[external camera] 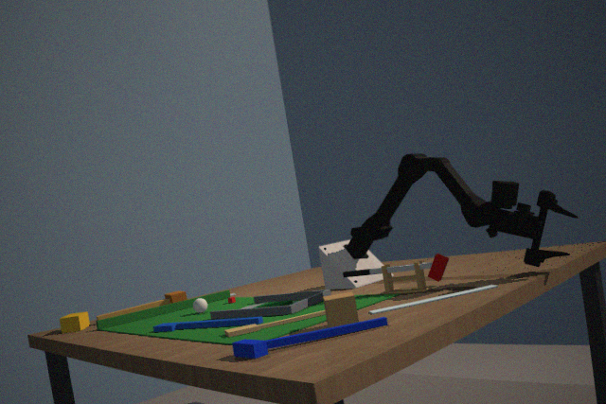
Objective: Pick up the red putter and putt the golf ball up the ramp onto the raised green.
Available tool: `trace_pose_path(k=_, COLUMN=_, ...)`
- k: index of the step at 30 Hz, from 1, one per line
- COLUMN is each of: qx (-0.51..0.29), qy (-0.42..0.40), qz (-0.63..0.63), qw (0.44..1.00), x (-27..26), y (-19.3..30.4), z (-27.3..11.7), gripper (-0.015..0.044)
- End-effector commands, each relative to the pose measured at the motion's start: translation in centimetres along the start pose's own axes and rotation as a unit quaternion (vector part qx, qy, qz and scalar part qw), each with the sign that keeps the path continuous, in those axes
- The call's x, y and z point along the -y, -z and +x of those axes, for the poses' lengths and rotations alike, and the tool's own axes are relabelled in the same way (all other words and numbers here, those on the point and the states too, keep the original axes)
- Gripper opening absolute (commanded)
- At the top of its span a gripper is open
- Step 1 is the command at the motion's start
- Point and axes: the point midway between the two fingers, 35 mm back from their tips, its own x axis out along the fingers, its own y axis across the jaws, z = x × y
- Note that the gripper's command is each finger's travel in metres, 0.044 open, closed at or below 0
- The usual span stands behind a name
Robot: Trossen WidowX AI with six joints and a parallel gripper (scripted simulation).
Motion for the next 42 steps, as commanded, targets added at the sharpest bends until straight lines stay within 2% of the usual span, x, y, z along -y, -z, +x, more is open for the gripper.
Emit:
trace_pose_path(k=1, qx=0.018, qy=0.061, qz=-0.098, qw=0.993, x=3.0, y=-4.2, z=-1.5, gripper=0.044)
trace_pose_path(k=10, qx=0.019, qy=0.25, qz=-0.285, qw=0.925, x=11.4, y=-15.1, z=-8.5, gripper=0.044)
trace_pose_path(k=16, qx=0.068, qy=0.372, qz=-0.299, qw=0.876, x=15.8, y=-22.6, z=-15.7, gripper=0.044)
trace_pose_path(k=22, qx=0.017, qy=0.428, qz=-0.363, qw=0.828, x=17.6, y=-24.5, z=-19.7, gripper=0.044)
trace_pose_path(k=30, qx=-0.167, qy=0.524, qz=-0.484, qw=0.681, x=20.0, y=-27.8, z=-32.6, gripper=0.044)
trace_pose_path(k=33, qx=-0.137, qy=0.535, qz=-0.462, qw=0.694, x=18.5, y=-28.4, z=-33.5, gripper=0.044)
trace_pose_path(k=42, qx=-0.306, qy=0.511, qz=-0.475, qw=0.648, x=20.4, y=-25.3, z=-40.4, gripper=0.044)
